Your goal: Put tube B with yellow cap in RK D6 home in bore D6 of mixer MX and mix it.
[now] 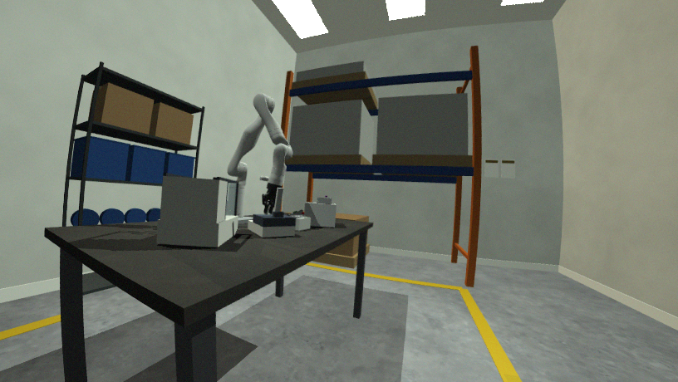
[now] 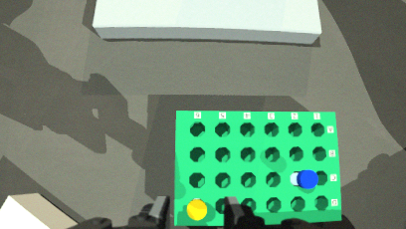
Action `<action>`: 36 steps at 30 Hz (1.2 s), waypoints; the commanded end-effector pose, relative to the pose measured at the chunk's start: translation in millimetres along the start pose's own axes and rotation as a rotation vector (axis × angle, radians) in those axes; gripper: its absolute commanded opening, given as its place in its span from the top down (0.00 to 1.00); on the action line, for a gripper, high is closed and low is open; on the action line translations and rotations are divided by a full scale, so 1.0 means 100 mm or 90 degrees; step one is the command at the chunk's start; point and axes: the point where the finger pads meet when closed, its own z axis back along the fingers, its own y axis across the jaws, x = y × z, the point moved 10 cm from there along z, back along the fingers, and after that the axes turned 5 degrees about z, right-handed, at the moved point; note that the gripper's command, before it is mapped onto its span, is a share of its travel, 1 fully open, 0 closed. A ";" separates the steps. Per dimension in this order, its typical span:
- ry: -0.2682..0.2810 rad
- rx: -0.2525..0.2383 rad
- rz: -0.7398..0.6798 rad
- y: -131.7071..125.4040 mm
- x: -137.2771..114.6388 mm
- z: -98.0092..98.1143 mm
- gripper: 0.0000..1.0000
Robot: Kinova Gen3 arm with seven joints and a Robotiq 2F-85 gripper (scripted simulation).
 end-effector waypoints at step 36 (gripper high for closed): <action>-0.001 0.000 0.000 0.00 0.02 -0.10 0.58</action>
